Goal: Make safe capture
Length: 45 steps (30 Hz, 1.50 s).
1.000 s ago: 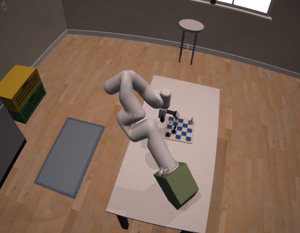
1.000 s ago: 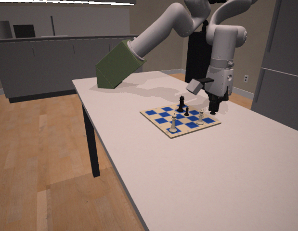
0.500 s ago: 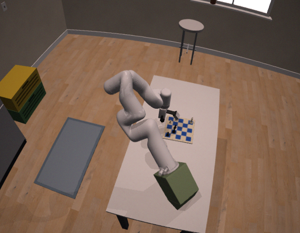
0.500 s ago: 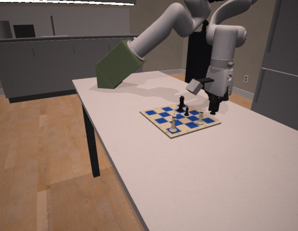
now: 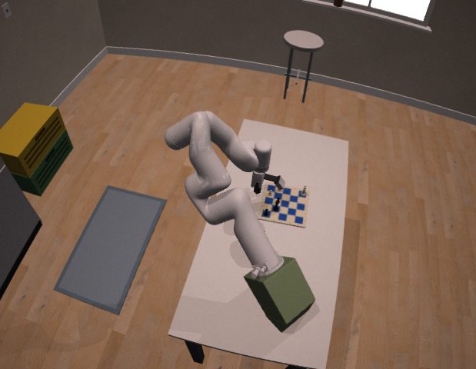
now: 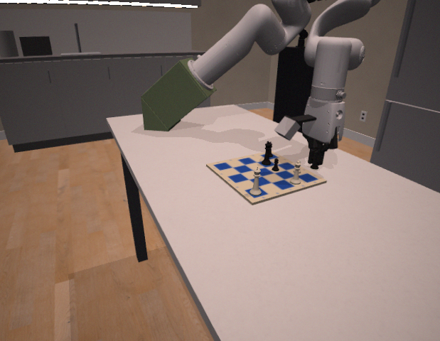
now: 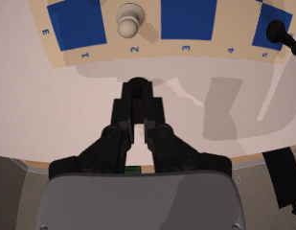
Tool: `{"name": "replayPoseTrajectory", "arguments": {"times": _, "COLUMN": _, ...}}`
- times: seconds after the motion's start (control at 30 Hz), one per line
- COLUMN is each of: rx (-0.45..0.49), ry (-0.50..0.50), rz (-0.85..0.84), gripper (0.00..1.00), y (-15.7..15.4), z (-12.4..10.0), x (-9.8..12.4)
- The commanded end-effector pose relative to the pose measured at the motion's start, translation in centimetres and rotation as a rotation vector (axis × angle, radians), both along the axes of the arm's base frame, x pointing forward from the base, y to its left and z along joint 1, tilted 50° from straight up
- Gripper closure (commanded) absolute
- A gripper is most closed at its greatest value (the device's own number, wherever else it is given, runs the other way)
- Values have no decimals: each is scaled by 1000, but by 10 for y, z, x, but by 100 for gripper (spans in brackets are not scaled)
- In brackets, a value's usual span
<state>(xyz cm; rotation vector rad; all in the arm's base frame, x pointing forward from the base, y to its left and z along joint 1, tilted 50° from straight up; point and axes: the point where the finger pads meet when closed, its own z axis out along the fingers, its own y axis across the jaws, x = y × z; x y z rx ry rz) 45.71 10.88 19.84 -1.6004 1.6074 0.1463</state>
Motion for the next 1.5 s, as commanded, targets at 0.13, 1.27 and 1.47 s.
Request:
{"name": "replayPoseTrajectory", "arguments": {"times": 0.13, "rx": 0, "ry": -2, "rz": -1, "gripper": 100, "y": 0, "z": 1, "x": 1}}
{"name": "replayPoseTrajectory", "arguments": {"times": 1.27, "rx": 0, "ry": -2, "rz": -1, "gripper": 100, "y": 2, "z": -2, "x": 2}}
{"name": "replayPoseTrajectory", "arguments": {"times": 1.47, "rx": 0, "ry": -2, "rz": -1, "gripper": 100, "y": 2, "z": -2, "x": 2}}
